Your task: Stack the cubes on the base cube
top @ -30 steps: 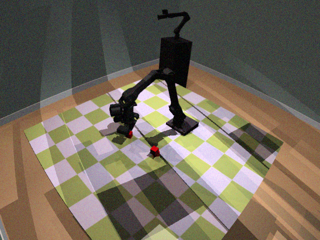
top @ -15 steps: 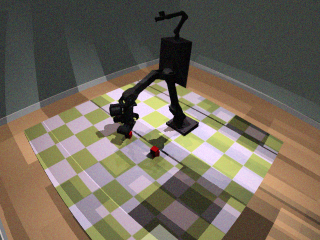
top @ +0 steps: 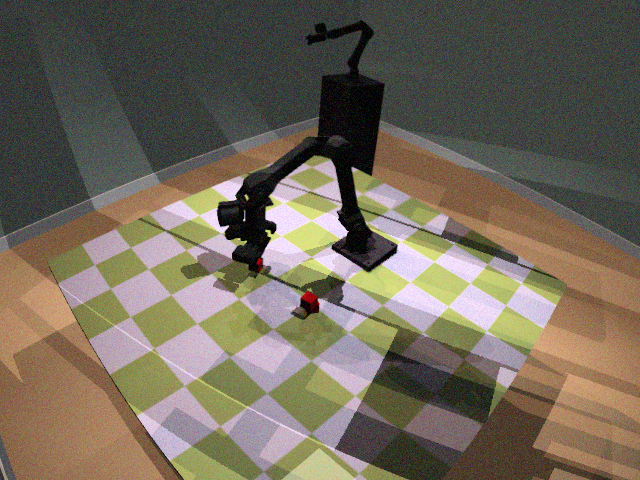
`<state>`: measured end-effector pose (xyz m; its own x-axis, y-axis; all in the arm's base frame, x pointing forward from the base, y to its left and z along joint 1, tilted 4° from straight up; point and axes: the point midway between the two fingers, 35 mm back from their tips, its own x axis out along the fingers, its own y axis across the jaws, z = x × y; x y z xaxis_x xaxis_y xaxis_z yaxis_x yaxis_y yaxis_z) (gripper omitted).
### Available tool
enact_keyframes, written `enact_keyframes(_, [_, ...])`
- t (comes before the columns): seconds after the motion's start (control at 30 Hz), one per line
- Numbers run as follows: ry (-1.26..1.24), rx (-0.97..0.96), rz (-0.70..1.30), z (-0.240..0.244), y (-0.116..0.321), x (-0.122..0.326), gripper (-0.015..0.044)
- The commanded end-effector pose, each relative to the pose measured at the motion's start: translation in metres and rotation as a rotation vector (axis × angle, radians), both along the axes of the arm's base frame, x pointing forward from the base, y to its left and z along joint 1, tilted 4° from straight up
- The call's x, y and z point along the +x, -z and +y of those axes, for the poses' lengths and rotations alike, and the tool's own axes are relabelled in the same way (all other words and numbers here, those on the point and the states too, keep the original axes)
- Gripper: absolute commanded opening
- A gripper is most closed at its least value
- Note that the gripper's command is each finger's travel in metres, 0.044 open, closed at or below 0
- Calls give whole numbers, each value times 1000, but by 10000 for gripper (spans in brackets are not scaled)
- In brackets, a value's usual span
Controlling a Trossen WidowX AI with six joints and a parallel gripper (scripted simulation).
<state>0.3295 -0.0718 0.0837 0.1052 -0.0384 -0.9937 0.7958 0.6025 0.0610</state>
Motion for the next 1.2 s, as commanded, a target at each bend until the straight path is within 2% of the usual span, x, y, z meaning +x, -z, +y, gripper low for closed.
enact_keyframes(0.0, [0,1,-5,0,-9,1,105])
enact_keyframes(1.17, [15,-2,16,3,-58,-6,105])
